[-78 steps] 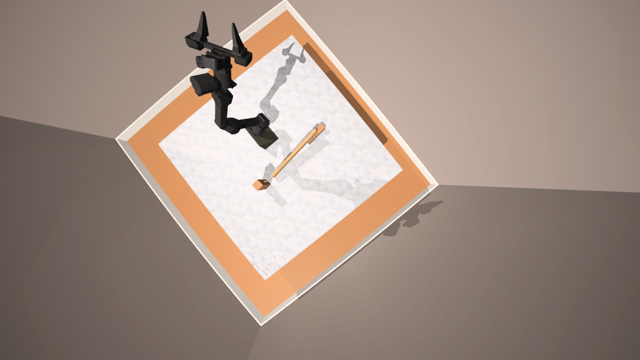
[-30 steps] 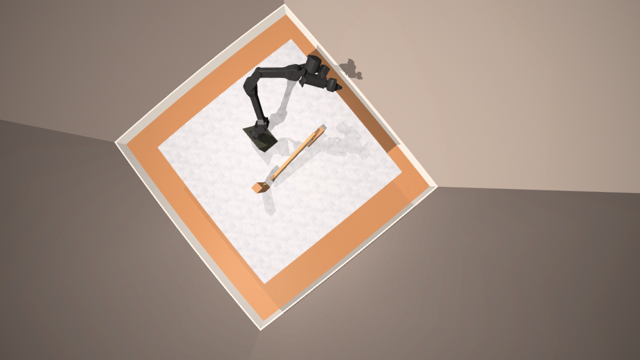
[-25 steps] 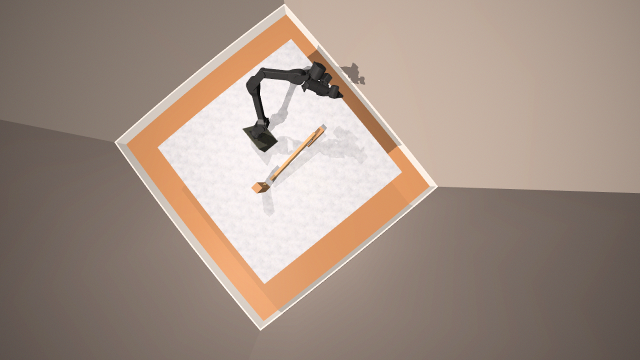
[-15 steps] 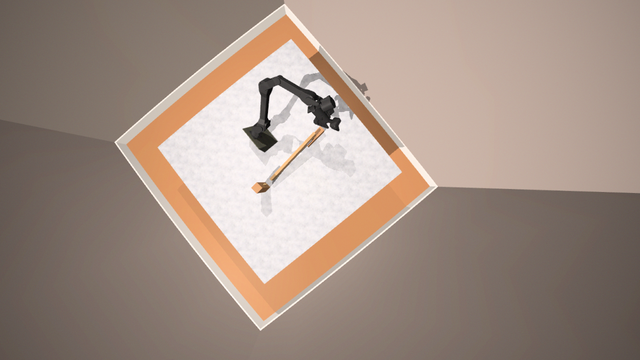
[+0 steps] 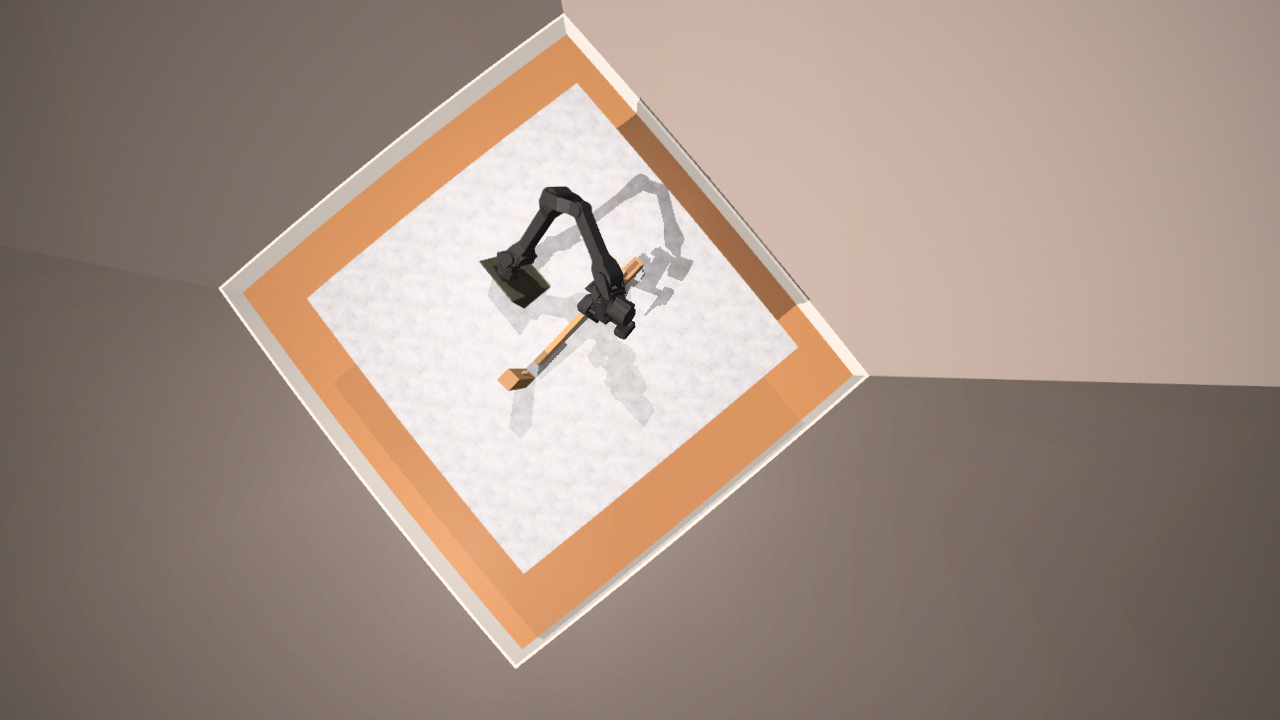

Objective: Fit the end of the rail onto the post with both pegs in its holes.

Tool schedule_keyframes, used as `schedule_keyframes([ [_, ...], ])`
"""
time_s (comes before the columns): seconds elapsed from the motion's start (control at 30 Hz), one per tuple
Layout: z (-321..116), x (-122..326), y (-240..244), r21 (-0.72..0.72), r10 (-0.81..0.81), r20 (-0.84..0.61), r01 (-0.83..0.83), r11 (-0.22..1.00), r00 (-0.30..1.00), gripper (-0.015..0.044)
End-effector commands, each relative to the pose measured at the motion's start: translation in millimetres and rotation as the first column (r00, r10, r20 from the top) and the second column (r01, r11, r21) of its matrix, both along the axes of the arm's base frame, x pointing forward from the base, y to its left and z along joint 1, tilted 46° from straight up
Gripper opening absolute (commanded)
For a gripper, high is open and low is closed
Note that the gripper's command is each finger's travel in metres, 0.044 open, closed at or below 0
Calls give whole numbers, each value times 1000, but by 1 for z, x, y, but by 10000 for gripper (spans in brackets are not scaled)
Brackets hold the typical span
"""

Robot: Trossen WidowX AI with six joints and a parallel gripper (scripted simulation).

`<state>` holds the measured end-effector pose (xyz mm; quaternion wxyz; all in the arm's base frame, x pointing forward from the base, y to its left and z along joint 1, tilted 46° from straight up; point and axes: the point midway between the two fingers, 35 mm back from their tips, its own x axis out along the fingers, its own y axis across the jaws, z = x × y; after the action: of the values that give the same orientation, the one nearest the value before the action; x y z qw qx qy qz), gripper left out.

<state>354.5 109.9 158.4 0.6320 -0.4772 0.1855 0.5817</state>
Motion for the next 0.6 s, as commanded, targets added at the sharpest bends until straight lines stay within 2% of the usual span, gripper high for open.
schedule_keyframes([
  [0.0,-48,-9,-36,0,40,-117,-41,999,992,440],
  [0.1,-81,-22,-61,36,50,-215,-43,998,975,440],
  [0.3,-125,-52,-97,148,111,-318,-66,987,941,440],
  [0.57,-138,-64,-107,203,147,-327,-83,976,934,440],
])
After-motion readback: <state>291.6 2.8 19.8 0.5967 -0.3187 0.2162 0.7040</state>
